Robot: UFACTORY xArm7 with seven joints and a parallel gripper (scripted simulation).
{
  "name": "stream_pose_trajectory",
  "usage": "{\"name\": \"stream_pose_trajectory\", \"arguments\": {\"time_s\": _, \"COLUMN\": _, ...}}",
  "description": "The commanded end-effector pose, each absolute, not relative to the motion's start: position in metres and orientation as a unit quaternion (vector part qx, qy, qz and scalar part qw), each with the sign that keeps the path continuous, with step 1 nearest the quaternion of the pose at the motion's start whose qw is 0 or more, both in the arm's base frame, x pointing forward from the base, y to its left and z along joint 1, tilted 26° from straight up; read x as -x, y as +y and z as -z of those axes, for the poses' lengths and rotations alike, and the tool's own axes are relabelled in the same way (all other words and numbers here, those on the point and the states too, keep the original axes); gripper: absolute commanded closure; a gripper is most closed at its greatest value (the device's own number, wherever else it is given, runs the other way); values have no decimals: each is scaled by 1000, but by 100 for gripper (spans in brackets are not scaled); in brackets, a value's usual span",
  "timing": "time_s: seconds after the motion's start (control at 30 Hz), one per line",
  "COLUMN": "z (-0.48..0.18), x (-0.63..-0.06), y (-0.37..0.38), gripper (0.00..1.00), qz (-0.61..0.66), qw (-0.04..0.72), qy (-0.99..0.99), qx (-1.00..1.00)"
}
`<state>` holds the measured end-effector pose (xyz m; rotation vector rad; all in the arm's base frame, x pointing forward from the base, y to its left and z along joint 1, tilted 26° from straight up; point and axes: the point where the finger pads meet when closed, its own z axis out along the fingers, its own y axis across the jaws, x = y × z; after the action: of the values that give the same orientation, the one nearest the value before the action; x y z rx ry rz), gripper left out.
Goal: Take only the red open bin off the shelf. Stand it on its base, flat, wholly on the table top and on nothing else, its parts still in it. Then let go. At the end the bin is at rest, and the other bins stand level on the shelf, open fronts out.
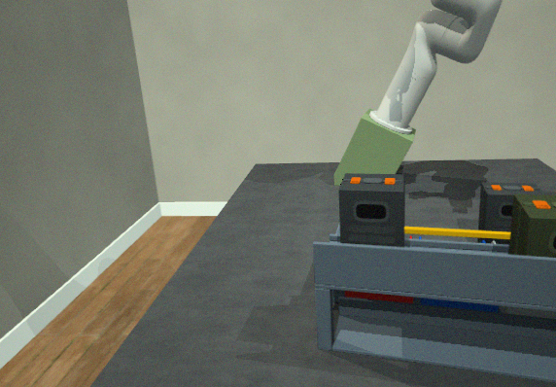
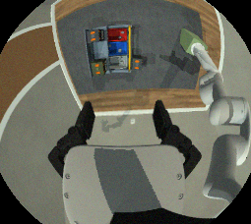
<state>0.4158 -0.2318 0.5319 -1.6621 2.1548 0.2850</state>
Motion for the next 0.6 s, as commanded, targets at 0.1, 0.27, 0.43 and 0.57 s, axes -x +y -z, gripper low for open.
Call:
{"name": "stream_pose_trajectory", "arguments": {"time_s": 0.1, "z": -533, "x": -415, "y": -233, "gripper": 0, "qz": -114, "qw": 192, "qy": 770, "qx": 598}}
{"name": "stream_pose_trajectory", "arguments": {"time_s": 0.27, "z": -533, "x": -415, "y": -233, "gripper": 0, "qz": -123, "qw": 185, "qy": 768, "qx": 600}}
{"name": "stream_pose_trajectory", "arguments": {"time_s": 0.43, "z": -533, "x": -415, "y": -233, "gripper": 0, "qz": -123, "qw": 185, "qy": 768, "qx": 600}}
{"name": "stream_pose_trajectory", "arguments": {"time_s": 0.57, "z": -533, "x": -415, "y": -233, "gripper": 0, "qz": -123, "qw": 185, "qy": 768, "qx": 600}}
